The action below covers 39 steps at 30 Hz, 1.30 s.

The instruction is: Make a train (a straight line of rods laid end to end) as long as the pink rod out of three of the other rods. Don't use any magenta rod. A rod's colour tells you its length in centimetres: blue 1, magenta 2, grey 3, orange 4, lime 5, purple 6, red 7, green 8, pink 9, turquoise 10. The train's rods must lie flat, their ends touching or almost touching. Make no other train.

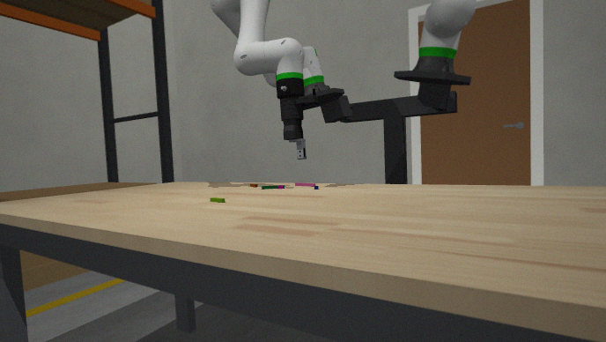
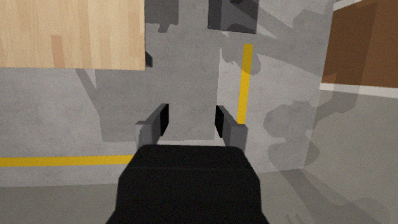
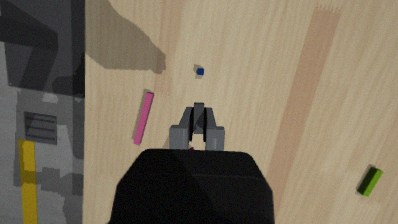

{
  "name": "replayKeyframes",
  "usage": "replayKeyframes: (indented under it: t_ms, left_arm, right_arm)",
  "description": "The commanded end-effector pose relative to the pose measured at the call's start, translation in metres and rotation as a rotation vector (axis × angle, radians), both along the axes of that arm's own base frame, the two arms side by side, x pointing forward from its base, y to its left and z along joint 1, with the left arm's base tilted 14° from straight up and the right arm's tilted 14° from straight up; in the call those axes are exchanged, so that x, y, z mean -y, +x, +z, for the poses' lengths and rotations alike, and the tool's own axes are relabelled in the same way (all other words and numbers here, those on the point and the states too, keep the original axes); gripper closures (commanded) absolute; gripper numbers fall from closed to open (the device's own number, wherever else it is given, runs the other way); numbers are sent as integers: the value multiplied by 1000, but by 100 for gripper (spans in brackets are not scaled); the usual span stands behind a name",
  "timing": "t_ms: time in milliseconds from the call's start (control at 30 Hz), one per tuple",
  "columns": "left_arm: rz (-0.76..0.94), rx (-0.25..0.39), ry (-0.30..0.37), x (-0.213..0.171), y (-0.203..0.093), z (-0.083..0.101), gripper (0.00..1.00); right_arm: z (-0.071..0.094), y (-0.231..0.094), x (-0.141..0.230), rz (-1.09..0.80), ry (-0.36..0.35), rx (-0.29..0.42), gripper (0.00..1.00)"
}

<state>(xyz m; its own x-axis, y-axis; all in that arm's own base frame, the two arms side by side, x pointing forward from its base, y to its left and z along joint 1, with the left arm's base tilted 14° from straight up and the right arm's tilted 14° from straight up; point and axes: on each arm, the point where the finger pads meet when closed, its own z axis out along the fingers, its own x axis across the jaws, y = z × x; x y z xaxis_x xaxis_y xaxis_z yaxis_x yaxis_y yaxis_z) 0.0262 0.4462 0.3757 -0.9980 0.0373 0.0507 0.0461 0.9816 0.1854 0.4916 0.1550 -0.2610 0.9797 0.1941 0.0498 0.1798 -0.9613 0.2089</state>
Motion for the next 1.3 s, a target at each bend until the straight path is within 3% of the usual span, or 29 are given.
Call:
replayKeyframes:
  t_ms: [0,667,867,1167,1267]
  left_arm:
    - [0,0,2,0,0,1,0]
    - [0,0,2,0,0,1,0]
    - [0,0,2,0,0,1,0]
    - [0,0,2,0,0,1,0]
    - [0,0,2,0,0,1,0]
  right_arm:
    - [-5,-7,-22,-56,-18,23,76]
    - [-10,-6,-21,-56,-18,23,76]
    - [-27,-4,-18,-56,-18,23,76]
    - [-66,0,-10,-56,-18,23,76]
    - [-70,0,-9,-56,-18,23,76]
